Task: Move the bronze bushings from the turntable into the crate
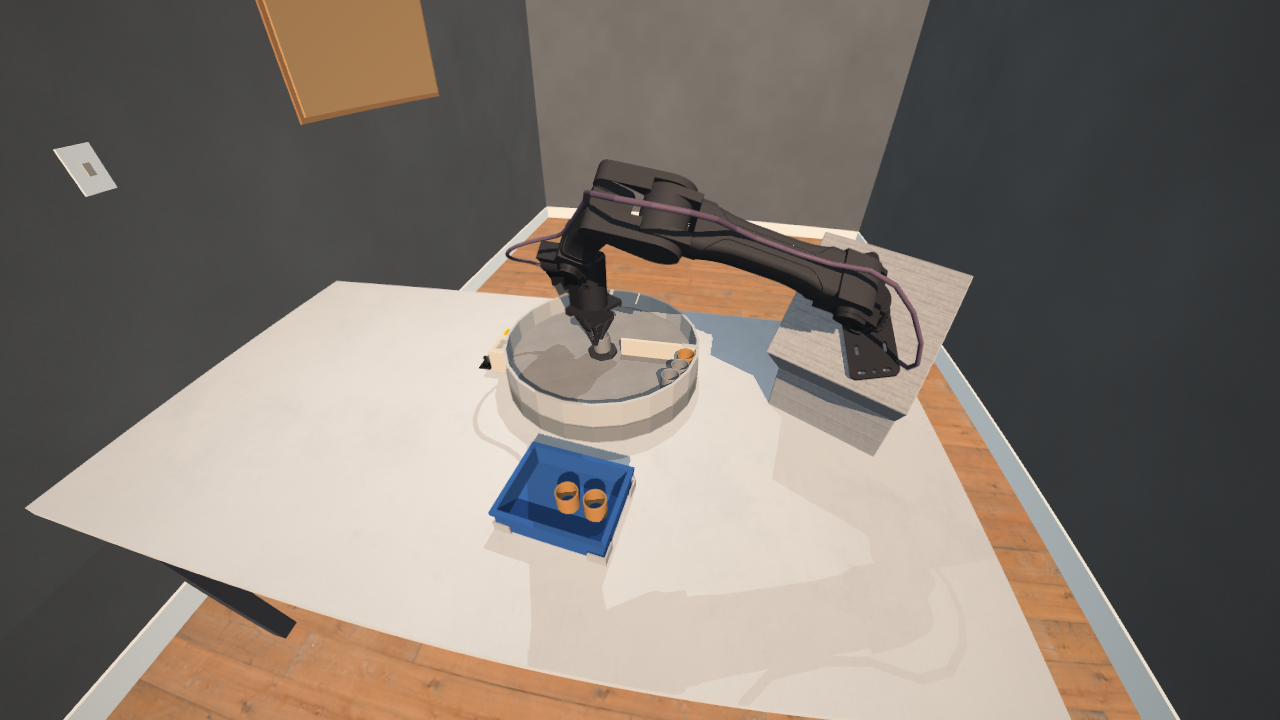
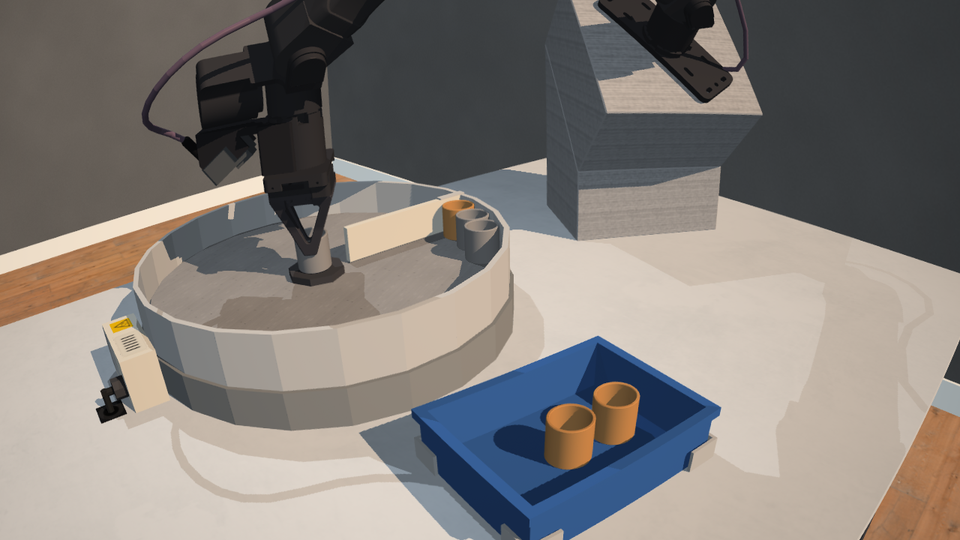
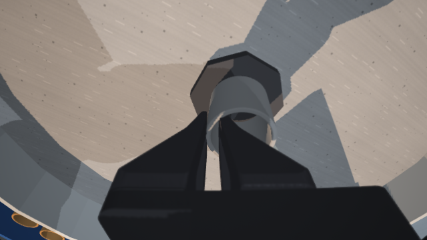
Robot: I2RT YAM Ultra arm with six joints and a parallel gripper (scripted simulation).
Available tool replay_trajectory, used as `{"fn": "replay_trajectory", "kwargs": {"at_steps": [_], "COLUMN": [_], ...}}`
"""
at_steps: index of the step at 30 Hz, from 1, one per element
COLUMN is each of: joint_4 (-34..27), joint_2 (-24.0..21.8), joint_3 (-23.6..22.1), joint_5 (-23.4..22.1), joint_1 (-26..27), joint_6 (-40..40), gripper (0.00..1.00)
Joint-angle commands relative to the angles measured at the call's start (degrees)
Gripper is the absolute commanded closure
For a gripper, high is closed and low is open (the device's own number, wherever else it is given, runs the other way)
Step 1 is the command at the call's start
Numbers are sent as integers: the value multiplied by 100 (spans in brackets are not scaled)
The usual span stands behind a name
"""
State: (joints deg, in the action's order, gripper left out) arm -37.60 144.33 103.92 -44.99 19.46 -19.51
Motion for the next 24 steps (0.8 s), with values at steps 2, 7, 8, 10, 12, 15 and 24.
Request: {"fn": "replay_trajectory", "kwargs": {"at_steps": [2, 7, 8, 10, 12, 15, 24], "joint_4": [-97, -97, -97, -97, -97, -97, -94], "joint_2": [-111, -111, -111, -111, -111, -111, -175], "joint_3": [149, 149, 149, 149, 149, 149, -29], "joint_5": [16, 16, 16, 16, 16, 16, 7], "joint_1": [230, 230, 230, 230, 230, 230, 235], "joint_6": [39, 39, 39, 39, 39, 39, 58], "gripper": [100, 100, 100, 100, 100, 100, 100]}}
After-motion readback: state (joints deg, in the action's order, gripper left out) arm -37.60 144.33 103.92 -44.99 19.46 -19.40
